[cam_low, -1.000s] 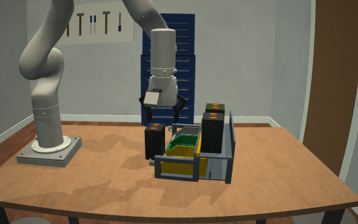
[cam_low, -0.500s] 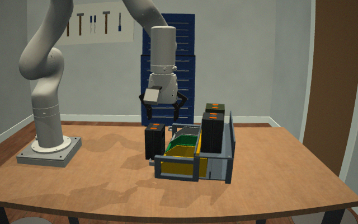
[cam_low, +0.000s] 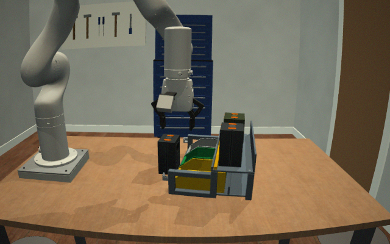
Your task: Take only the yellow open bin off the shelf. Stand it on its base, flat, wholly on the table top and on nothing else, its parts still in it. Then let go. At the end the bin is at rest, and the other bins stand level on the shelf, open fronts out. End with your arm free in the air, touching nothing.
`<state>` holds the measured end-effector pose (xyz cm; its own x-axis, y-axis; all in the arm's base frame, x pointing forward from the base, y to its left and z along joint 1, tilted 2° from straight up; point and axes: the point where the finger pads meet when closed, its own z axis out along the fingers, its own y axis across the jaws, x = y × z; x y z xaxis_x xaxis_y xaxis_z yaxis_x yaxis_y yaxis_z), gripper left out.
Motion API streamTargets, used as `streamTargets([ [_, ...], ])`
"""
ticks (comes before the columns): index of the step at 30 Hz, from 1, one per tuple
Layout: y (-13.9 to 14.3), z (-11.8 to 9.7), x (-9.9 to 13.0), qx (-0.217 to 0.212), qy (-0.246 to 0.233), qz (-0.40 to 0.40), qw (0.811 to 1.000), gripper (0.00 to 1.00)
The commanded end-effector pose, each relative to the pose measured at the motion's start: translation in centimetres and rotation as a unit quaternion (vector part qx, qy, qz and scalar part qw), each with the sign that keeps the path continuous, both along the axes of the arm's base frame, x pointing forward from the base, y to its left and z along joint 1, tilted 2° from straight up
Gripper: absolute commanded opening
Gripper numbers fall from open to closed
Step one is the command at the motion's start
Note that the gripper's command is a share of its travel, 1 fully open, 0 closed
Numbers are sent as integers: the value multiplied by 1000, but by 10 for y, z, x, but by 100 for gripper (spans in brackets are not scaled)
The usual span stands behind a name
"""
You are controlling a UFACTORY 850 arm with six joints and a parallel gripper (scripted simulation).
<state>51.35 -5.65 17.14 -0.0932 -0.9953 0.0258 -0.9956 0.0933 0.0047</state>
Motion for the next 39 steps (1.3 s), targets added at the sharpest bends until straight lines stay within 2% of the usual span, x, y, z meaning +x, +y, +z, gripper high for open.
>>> streamTargets([
  [1,0,1,1,0,-1,0,1000,100],
  [39,0,5,1,0,-1,0,1000,100],
])
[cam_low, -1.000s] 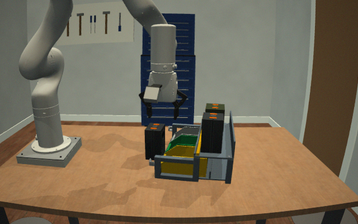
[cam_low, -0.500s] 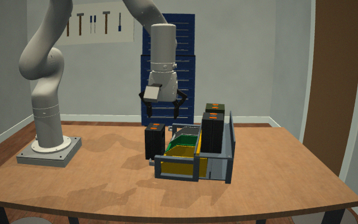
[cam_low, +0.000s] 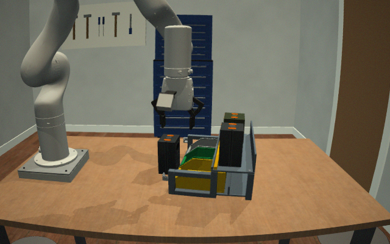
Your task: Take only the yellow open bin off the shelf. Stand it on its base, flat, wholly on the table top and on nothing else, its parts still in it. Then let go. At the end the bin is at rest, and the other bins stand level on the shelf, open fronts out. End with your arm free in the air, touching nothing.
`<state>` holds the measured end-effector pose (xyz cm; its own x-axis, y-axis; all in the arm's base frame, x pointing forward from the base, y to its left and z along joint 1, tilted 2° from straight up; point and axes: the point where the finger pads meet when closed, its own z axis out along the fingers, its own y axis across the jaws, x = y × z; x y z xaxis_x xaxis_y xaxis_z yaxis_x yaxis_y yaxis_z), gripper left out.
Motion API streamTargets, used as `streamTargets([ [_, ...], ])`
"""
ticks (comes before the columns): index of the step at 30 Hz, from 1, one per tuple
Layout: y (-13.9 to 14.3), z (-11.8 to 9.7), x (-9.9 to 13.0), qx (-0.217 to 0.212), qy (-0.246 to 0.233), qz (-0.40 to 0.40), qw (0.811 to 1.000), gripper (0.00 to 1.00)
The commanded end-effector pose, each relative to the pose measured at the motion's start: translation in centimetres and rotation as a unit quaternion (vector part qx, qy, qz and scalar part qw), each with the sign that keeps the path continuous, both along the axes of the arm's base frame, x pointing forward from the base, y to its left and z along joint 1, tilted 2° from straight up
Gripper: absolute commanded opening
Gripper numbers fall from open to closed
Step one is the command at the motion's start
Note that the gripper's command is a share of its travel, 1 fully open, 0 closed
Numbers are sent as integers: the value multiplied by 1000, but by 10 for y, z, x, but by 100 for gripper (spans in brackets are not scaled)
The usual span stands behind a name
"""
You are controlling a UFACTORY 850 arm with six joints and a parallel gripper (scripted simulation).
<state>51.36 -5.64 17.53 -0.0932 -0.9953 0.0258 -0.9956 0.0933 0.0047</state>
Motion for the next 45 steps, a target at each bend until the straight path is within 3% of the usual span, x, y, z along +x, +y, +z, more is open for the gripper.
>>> streamTargets([
  [1,0,-10,1,0,-1,0,1000,100],
  [5,-1,-54,1,0,-1,0,1000,100],
  [17,-1,-54,1,0,-1,0,1000,100],
  [22,-3,-98,0,0,-1,0,1000,100],
  [45,-2,-88,0,0,-1,0,1000,100],
])
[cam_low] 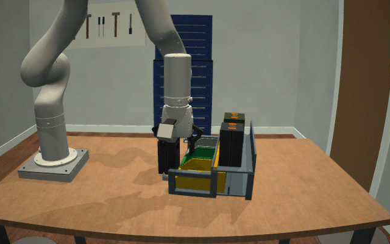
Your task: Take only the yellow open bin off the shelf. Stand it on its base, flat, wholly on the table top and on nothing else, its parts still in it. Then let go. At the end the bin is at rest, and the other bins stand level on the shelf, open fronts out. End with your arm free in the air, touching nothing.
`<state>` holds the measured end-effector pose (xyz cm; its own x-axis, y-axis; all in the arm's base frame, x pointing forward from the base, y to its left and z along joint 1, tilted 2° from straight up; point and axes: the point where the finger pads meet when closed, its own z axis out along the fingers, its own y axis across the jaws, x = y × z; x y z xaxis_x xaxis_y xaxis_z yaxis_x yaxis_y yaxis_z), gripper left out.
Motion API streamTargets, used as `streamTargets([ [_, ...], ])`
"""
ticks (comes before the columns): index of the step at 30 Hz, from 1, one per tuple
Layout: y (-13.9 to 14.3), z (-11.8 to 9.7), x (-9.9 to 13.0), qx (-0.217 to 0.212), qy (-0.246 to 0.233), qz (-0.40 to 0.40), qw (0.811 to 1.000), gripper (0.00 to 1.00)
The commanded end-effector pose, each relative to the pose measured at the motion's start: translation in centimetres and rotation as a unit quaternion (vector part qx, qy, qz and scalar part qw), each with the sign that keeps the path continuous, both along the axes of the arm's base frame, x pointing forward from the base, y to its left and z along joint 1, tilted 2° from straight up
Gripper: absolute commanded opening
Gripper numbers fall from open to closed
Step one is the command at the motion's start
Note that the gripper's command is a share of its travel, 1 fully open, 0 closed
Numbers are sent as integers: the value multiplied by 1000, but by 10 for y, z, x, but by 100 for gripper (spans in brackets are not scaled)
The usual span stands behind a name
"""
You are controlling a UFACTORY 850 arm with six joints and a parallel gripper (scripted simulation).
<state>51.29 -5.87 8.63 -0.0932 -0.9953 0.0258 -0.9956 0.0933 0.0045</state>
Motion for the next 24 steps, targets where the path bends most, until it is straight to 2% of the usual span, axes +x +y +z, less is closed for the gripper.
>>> streamTargets([
  [1,0,1,1,0,-1,0,1000,100],
  [24,0,6,1,0,-1,0,1000,100],
])
